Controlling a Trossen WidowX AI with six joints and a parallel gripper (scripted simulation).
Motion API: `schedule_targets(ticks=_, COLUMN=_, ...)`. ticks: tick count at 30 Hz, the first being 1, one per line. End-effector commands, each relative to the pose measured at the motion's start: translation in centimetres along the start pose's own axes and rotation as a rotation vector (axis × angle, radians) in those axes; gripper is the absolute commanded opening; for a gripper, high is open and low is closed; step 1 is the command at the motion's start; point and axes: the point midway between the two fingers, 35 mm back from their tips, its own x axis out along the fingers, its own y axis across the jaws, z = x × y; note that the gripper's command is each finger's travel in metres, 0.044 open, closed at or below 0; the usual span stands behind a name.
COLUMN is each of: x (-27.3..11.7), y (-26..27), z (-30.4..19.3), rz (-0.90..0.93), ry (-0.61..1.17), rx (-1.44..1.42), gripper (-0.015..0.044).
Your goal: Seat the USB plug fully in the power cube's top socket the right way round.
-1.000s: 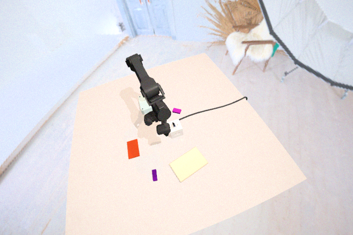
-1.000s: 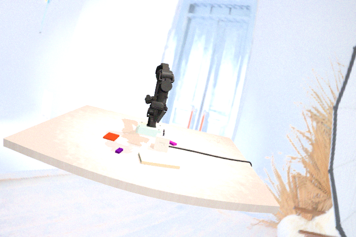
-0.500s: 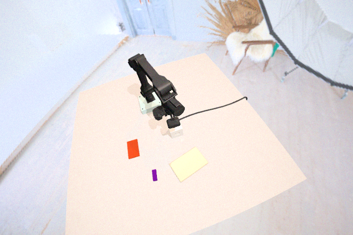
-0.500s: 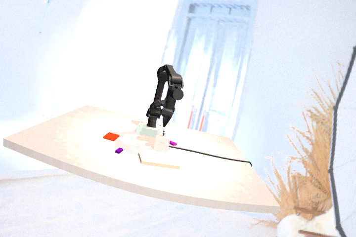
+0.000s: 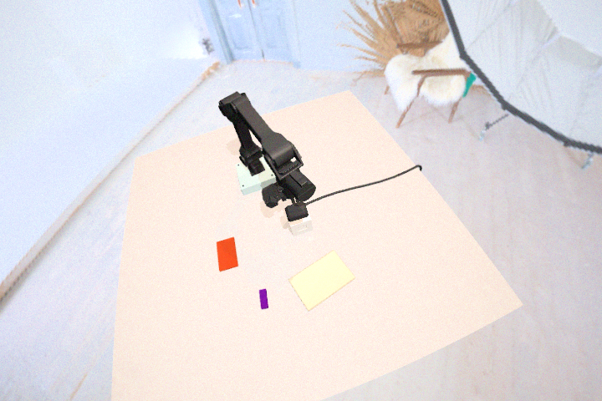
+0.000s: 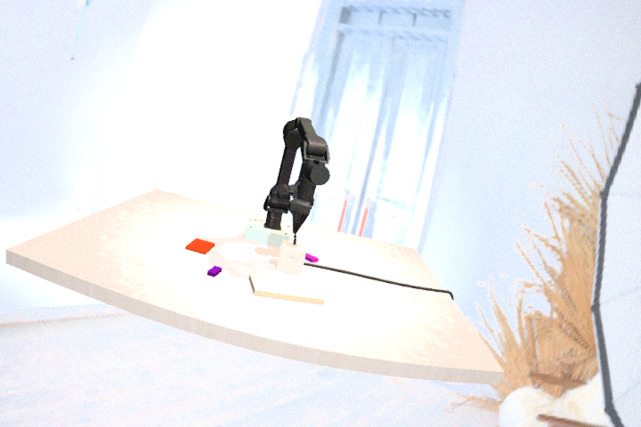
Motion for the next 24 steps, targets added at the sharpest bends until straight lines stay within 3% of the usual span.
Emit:
schedule_targets(ticks=1, x=0.6, y=-0.2, z=0.0, rz=-0.008, ry=0.004, rx=0.002, gripper=0.0440)
schedule_targets(ticks=18, x=1.7, y=-0.2, z=0.0, rz=-0.008, ry=0.003, rx=0.002, gripper=0.0440)
schedule_targets(ticks=24, x=1.5, y=-0.1, z=0.0, rz=-0.002, ry=-0.001, rx=0.002, gripper=0.0282)
